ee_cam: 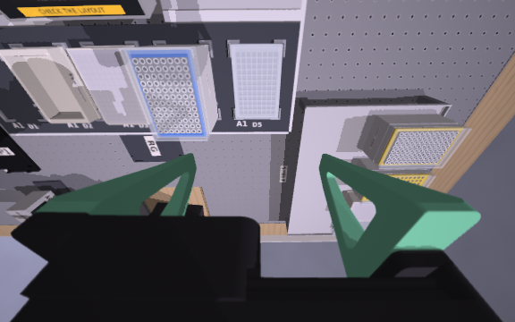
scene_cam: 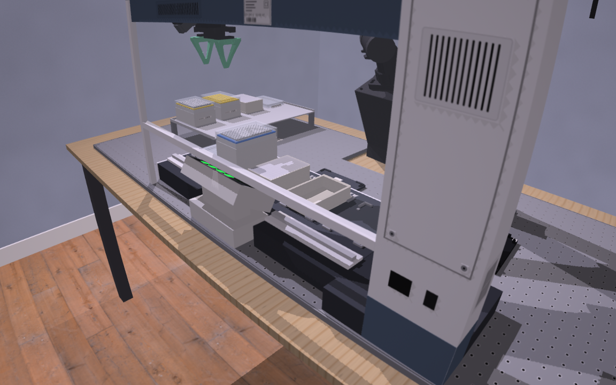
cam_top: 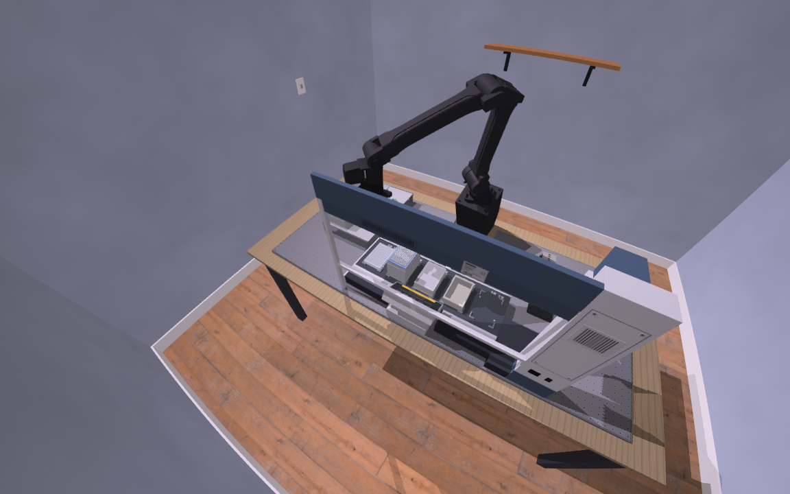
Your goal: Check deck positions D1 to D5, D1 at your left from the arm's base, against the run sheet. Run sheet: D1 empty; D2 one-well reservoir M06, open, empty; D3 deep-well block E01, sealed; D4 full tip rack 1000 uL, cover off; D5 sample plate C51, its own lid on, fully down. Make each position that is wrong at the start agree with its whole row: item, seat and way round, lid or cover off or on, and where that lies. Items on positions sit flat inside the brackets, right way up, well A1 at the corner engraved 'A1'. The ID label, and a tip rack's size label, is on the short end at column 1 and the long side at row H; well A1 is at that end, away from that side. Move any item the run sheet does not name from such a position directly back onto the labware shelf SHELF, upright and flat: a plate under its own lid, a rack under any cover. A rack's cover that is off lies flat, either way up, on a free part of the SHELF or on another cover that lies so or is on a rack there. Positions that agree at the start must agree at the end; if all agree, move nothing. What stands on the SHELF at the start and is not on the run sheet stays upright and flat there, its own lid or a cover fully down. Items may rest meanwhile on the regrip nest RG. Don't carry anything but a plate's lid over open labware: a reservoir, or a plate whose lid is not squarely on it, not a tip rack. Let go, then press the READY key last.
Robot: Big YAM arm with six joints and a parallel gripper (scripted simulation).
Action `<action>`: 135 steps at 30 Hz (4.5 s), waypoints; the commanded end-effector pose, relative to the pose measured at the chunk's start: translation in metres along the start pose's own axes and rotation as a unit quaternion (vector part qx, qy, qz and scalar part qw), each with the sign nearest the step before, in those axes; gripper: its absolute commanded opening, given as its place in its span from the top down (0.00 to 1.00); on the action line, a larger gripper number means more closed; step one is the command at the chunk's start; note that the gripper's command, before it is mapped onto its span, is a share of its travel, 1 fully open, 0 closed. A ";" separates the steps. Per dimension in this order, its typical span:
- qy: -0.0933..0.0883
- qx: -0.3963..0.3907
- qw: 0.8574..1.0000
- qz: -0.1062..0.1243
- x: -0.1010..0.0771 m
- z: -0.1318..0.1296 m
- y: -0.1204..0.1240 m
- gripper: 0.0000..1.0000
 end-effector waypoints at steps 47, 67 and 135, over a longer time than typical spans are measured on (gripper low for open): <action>0.006 -0.007 1.000 -0.018 0.084 -0.003 -0.015 0.00; 0.006 -0.007 1.000 -0.018 0.084 -0.003 -0.015 0.00; -0.001 -0.005 1.000 -0.018 0.086 0.146 0.026 0.00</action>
Point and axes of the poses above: the point where the finger pads meet when closed, its own x axis out along the fingers, its own z axis across the jaws, y = z × x, the point moved 4 cm from there along -x, back along the fingers, and after that the axes turned 13 degrees about x, right-handed, at the moved point
